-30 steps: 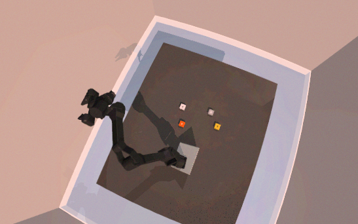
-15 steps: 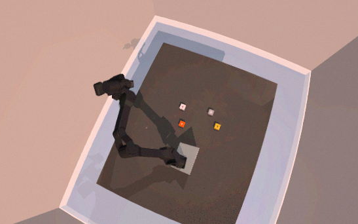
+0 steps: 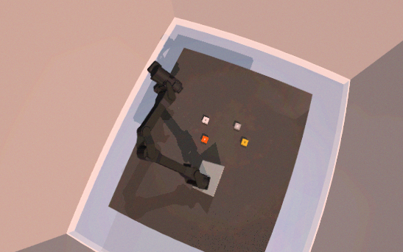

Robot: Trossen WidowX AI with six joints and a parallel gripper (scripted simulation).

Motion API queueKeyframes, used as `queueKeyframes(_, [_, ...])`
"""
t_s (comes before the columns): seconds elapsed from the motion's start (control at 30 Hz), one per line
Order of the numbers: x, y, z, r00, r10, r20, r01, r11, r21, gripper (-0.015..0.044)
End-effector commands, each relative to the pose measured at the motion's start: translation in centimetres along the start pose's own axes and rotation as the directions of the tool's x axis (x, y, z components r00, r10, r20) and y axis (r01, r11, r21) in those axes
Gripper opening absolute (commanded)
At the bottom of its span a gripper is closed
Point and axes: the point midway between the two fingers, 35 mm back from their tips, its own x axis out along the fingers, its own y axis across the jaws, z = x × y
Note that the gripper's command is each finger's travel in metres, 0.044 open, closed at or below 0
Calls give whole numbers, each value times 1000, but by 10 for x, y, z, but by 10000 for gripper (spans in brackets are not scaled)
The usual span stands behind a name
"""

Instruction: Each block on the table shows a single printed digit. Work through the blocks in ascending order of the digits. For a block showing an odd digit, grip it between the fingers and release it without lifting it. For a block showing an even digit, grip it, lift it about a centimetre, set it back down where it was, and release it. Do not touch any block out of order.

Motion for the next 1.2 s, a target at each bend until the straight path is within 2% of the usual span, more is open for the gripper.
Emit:
queueKeyframes(0.0, [-19, 50, -55, 984, 123, -130, -86, 962, 261, 400])
queueKeyframes(0.13, [-44, 96, -93, 947, 241, -214, -111, 868, 485, 400])
queueKeyframes(0.3, [-84, 156, -129, 876, 395, -278, -75, 679, 730, 400])
queueKeyframes(0.47, [-134, 217, -150, 787, 547, -287, 35, 424, 905, 400])
queueKeyframes(0.63, [-190, 276, -153, 693, 682, -231, 204, 121, 971, 400])
queueKeyframes(0.8, [-248, 331, -135, 616, 781, -106, 403, -197, 894, 400])
queueKeyframes(0.97, [-301, 373, -100, 579, 812, 73, 579, -472, 664, 400])
queueKeyframes(1.07, [-329, 390, -73, 582, 791, 191, 653, -594, 471, 400])
queueKeyframes(1.17, [-342, 396, -58, 591, 766, 253, 679, -642, 356, 400])
